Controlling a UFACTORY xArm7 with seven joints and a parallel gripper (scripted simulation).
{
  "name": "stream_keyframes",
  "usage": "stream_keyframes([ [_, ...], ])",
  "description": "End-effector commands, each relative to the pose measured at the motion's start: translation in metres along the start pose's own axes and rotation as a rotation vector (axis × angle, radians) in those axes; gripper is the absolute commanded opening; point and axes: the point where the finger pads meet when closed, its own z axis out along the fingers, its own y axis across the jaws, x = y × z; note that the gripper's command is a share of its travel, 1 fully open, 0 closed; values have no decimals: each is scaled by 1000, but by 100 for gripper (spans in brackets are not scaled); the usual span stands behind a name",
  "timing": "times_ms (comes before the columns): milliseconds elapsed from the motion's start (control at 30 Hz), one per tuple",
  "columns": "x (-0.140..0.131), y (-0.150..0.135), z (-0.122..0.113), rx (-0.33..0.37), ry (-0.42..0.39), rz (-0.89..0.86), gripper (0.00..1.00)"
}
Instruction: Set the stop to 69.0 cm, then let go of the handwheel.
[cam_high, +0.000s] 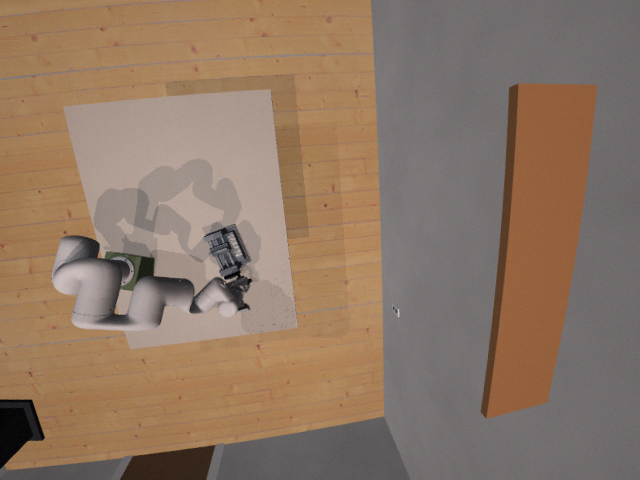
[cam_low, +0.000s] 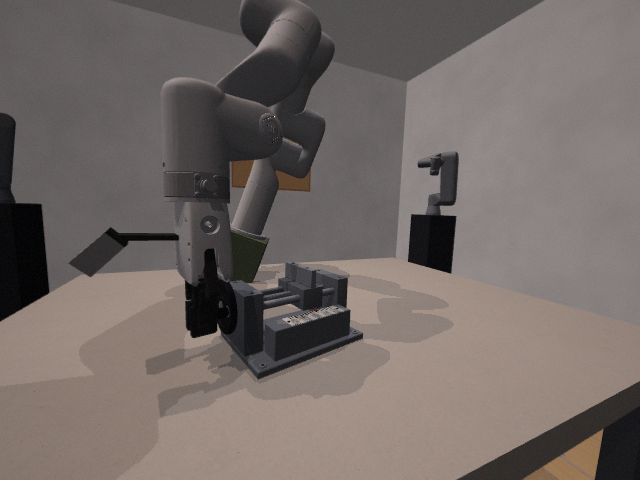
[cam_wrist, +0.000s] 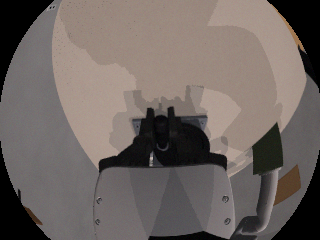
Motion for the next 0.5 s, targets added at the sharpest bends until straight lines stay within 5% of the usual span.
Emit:
stream_keyframes([
  [0, 1, 0, 2, 1, 2, 1, 6],
  [467, 1, 3, 14, 1, 2, 1, 6],
])
